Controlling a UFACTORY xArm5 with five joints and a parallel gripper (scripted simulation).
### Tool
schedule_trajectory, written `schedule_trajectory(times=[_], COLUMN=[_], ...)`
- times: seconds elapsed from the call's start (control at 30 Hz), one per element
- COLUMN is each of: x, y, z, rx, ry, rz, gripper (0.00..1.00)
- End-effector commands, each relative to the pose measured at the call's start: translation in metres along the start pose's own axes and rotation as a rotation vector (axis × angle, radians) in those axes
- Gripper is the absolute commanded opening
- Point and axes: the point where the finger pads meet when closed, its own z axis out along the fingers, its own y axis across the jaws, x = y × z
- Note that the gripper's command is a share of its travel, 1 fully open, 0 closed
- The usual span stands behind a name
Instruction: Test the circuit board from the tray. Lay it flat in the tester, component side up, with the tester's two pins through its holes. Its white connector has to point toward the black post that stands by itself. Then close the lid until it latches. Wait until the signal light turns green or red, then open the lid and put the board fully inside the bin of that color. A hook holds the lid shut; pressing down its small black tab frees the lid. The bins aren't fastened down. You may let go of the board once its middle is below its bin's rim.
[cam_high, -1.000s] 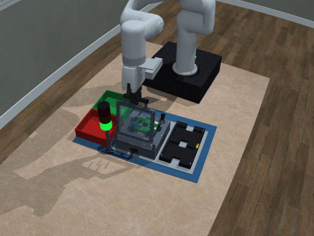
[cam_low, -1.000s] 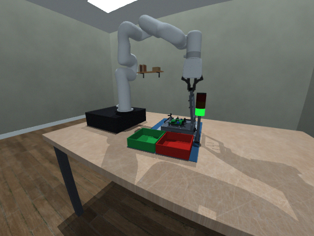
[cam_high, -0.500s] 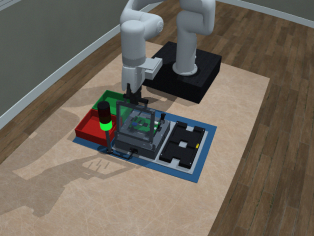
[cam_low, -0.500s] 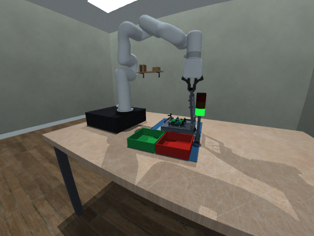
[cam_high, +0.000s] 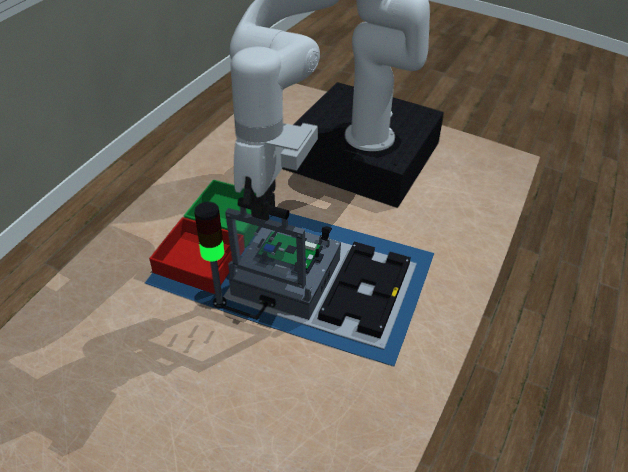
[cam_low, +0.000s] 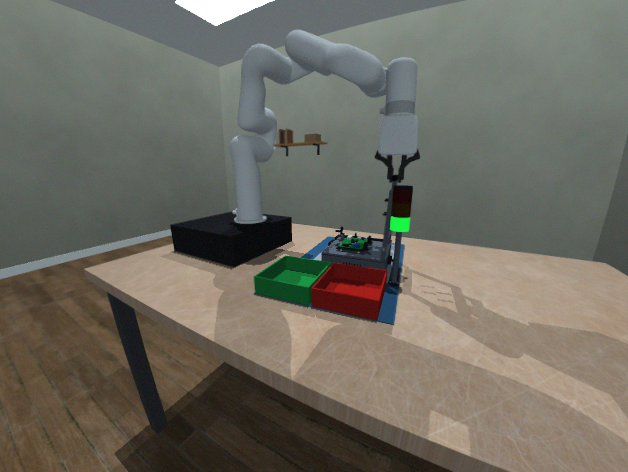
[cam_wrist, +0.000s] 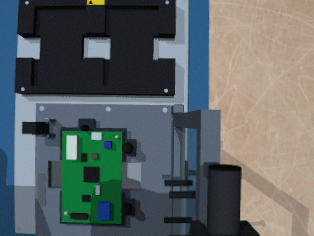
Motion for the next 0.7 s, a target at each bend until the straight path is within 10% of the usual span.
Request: schedule_trajectory(times=[0.0, 0.53, 0.57, 0.67], x=[-0.0001, -0.0001, -0.0001, -0.0001], y=[0.0145, 0.0235, 0.0235, 0.0235], z=[-0.0012, -0.0003, -0.0003, -0.0003], rx=[0.0, 0.0, 0.0, 0.0], ry=[0.0, 0.0, 0.0, 0.0], rz=[0.0, 0.0, 0.0, 0.0], gripper=[0.0, 0.0, 0.52, 0.52])
